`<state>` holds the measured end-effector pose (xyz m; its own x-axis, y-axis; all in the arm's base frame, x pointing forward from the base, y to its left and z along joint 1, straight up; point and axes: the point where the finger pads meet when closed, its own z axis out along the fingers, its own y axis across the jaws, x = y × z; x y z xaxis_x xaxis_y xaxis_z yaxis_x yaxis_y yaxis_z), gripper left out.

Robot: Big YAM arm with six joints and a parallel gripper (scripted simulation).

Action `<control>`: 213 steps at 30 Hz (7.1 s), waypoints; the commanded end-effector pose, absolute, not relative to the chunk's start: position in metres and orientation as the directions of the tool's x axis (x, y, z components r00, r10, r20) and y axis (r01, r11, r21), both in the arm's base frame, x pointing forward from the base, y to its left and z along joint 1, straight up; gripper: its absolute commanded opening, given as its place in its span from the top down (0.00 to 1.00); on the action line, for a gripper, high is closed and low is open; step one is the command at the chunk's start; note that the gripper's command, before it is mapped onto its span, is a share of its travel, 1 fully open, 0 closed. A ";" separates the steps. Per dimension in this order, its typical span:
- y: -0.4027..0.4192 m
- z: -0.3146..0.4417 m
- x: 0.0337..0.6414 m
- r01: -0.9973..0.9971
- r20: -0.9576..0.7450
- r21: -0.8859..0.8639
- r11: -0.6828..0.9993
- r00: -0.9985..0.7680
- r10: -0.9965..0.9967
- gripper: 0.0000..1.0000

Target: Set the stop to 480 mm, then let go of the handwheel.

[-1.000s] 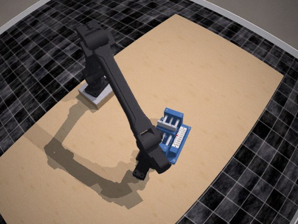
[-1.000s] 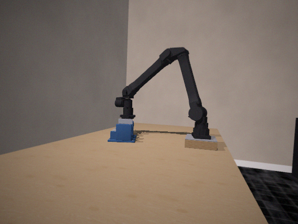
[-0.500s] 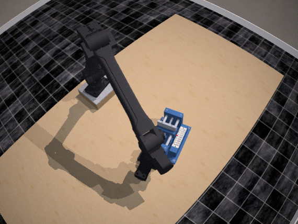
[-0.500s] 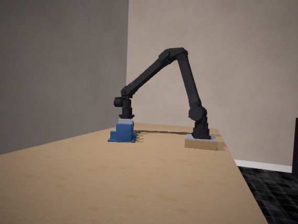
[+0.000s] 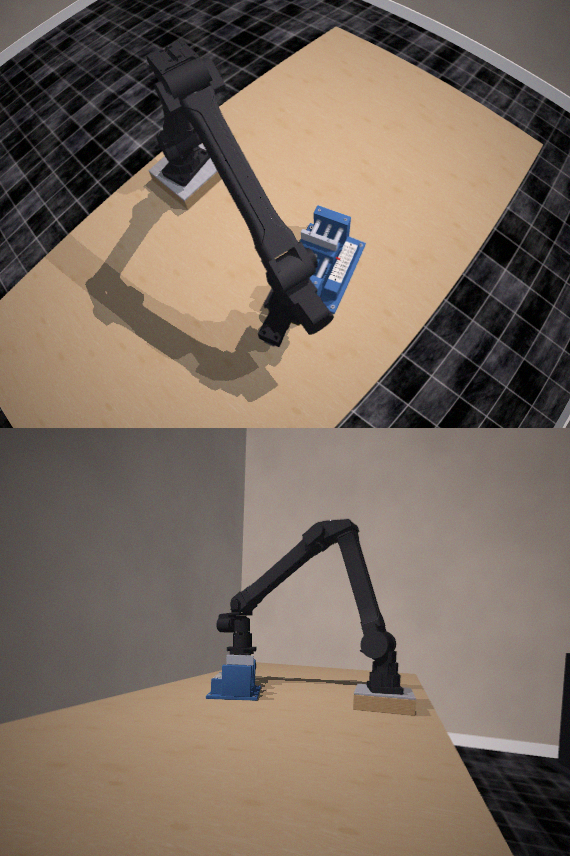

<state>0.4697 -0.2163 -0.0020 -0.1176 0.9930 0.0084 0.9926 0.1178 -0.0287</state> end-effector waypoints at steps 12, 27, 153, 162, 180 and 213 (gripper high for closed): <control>-0.217 0.024 0.526 0.991 -0.032 0.057 0.124 -0.122 0.992 0.94; -0.217 0.048 0.529 0.989 -0.042 0.076 0.124 -0.122 0.992 0.94; -0.228 0.062 0.428 0.992 -0.025 0.026 0.123 -0.122 0.992 0.94; -0.229 0.043 0.426 0.992 -0.015 0.011 0.123 -0.123 0.992 0.94; -0.229 0.028 0.424 0.992 -0.012 0.006 0.123 -0.123 0.992 0.94; -0.223 0.004 0.433 0.993 -0.011 0.006 0.117 -0.117 0.993 0.94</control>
<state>0.4317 -0.2210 0.0132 -0.1248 0.9922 -0.0025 0.9921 0.1248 0.0098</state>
